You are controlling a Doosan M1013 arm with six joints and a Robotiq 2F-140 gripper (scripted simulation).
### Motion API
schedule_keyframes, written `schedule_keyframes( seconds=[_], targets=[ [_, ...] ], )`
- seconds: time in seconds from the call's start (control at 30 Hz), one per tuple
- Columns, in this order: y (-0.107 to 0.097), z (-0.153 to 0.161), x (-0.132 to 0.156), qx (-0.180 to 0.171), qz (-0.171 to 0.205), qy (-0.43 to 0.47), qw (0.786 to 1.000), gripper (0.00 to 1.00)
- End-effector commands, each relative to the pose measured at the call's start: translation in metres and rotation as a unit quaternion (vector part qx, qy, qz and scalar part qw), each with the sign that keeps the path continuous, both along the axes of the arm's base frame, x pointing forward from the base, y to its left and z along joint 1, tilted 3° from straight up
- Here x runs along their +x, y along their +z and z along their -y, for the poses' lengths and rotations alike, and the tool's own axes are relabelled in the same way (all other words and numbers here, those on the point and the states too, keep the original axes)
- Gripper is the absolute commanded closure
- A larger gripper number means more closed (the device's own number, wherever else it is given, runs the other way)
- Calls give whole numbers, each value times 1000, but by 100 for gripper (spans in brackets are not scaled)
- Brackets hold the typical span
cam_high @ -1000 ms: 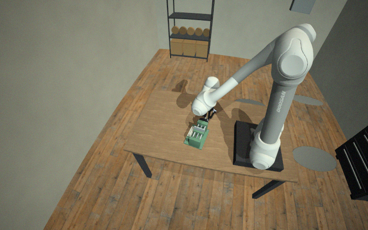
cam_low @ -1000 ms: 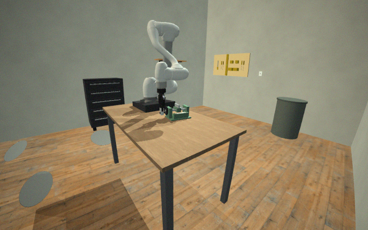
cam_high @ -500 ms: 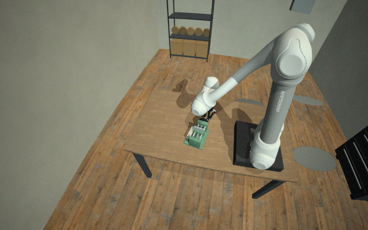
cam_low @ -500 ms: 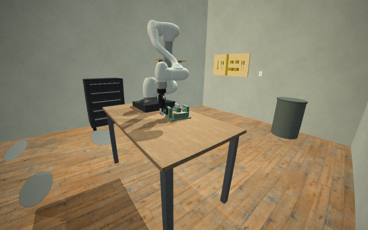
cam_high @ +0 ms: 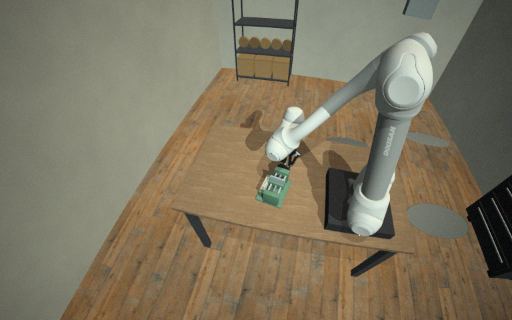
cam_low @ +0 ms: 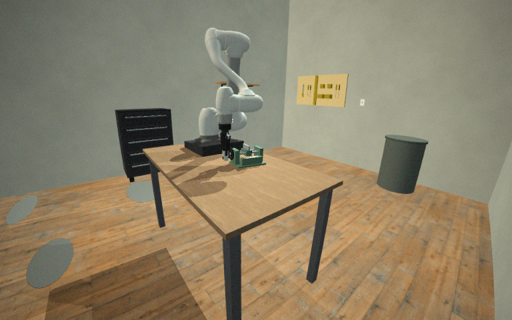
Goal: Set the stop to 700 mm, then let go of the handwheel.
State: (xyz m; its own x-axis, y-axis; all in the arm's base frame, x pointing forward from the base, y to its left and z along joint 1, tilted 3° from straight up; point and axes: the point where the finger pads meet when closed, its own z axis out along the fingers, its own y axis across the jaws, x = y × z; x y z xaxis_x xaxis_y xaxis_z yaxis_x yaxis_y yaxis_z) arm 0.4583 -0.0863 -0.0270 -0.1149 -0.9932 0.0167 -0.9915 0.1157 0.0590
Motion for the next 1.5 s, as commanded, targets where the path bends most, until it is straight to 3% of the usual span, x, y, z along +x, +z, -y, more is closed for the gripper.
schedule_keyframes(
  seconds=[0.0,1.47],
  targets=[
    [0,0,1,0,0,0,1000,96],
    [-2,1,5,0,0,0,1000,96]
  ],
)
